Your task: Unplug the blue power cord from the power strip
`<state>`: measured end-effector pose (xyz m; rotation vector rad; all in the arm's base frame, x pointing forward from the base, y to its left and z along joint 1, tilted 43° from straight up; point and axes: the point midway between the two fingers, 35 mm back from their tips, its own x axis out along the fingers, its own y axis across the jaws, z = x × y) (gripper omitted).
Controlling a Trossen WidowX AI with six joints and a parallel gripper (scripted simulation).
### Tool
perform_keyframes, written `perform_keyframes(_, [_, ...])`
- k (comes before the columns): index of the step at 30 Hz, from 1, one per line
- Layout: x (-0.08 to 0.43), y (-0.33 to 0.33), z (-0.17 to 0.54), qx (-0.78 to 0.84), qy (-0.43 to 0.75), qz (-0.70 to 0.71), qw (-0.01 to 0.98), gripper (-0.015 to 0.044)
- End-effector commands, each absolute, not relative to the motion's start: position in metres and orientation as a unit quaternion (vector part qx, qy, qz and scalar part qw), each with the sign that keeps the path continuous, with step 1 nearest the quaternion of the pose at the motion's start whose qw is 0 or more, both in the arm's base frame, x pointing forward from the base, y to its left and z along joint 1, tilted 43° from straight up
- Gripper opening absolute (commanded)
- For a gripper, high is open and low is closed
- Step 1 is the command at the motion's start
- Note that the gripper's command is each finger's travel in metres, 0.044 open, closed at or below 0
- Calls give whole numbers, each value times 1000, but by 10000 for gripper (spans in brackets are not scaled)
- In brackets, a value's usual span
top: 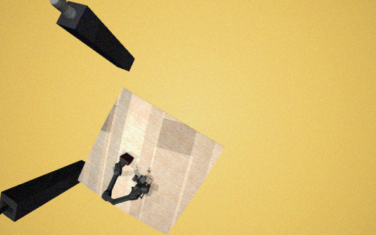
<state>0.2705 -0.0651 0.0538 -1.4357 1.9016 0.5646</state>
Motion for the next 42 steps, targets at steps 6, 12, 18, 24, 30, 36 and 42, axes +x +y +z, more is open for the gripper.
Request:
perform_keyframes(6, [274,-58,48,-552,730,217,340,0])
perform_keyframes(12, [278,-51,41,-552,729,218,341,0])
perform_keyframes(18, [281,-44,35,-552,729,218,341,0])
perform_keyframes(24, [283,-36,29,-552,729,218,341,0])
perform_keyframes(30, [285,-28,24,-552,729,218,341,0])
perform_keyframes(36, [287,-20,19,-553,728,218,342,0])
perform_keyframes(42, [288,-12,13,-553,728,218,341,0])
